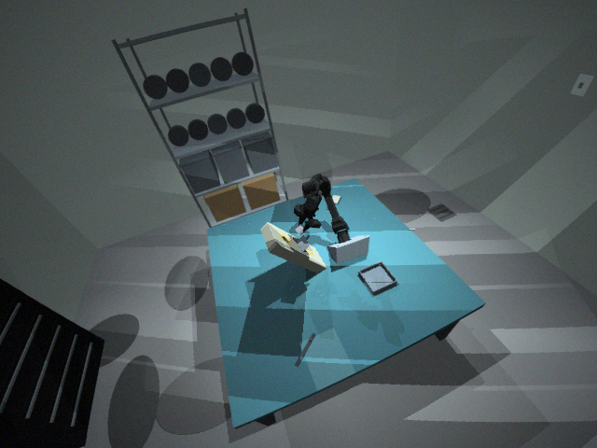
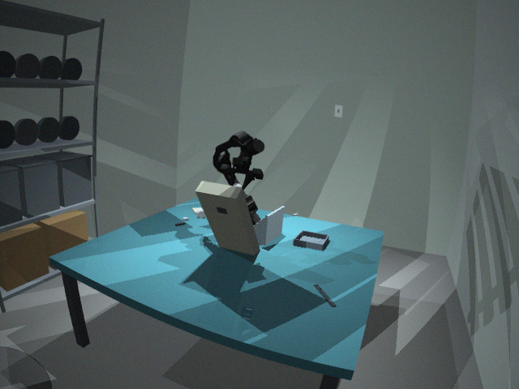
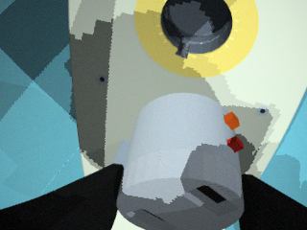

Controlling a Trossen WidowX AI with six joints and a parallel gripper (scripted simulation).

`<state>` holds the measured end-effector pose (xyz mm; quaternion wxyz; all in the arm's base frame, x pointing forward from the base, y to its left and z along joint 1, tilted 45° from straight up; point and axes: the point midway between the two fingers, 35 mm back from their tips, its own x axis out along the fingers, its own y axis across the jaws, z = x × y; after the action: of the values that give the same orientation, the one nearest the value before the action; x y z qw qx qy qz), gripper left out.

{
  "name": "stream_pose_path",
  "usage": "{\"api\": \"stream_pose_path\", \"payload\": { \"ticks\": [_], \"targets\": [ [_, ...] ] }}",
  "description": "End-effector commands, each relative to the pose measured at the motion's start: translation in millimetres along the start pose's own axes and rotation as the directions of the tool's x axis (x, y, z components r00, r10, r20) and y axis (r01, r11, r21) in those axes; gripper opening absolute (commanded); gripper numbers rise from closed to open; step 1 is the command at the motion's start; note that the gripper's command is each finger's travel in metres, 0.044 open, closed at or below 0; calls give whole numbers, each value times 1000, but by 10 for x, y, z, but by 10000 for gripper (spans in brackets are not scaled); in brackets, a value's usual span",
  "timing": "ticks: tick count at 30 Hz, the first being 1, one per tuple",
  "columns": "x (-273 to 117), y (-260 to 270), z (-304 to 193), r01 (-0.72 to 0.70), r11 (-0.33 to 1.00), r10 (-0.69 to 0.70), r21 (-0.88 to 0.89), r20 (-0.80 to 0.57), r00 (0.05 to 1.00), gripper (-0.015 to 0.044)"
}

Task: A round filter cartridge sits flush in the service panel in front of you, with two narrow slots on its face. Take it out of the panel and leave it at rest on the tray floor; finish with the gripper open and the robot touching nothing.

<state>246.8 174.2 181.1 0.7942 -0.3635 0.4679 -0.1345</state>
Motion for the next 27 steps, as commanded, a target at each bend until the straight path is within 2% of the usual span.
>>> {"api": "stream_pose_path", "payload": {
  "ticks": [1, 21, 22, 27],
  "targets": [
    [-99, 27, 7, -5, 1000, 5, -4, 3, 1000, 0],
    [83, 888, 114, 41, 993, -34, 113, -65, 997, 0],
    [57, 766, 107, 32, 996, -27, 86, -58, 998, 0],
    [18, 1097, -29, -66, 996, 60, -60, -88, 994, 0]
  ]
}}
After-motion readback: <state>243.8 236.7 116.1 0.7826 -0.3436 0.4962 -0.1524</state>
